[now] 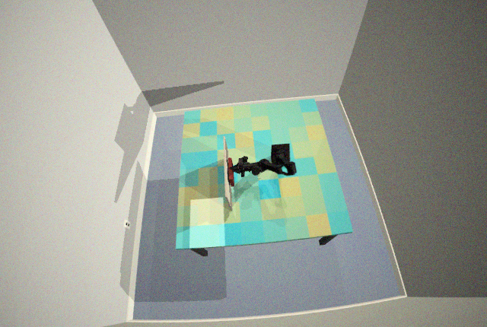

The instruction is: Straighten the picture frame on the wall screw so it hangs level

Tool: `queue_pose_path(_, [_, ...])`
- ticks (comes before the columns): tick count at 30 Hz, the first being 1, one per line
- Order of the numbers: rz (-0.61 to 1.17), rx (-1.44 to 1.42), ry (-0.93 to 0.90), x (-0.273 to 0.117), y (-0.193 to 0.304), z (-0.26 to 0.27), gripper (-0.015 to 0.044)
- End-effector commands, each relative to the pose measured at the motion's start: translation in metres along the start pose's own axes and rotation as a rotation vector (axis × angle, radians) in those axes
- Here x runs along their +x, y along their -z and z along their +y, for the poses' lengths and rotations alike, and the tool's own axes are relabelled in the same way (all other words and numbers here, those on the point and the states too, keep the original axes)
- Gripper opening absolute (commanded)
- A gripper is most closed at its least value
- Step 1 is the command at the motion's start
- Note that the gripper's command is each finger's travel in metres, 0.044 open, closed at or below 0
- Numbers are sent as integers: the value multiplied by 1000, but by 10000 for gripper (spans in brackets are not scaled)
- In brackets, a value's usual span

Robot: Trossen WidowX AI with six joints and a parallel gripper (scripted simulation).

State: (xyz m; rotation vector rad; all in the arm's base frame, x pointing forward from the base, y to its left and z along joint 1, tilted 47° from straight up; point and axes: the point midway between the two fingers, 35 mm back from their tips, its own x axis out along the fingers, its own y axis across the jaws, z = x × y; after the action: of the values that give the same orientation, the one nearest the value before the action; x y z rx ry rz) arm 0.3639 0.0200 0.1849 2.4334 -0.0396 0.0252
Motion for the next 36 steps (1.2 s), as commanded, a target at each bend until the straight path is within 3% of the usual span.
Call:
queue_pose_path(1, [0, -24, 1, 0, 0, 0, 0])
queue_pose_path(7, [-1, -48, 1, 0, 0, 0, 0])
queue_pose_path(17, [0, -35, 0, 0, 0, 0, 260])
queue_pose_path(22, [-1, -28, 0, -5, 2, 1, 260])
queue_pose_path(36, [-5, 107, -5, -99, 1, -5, 260])
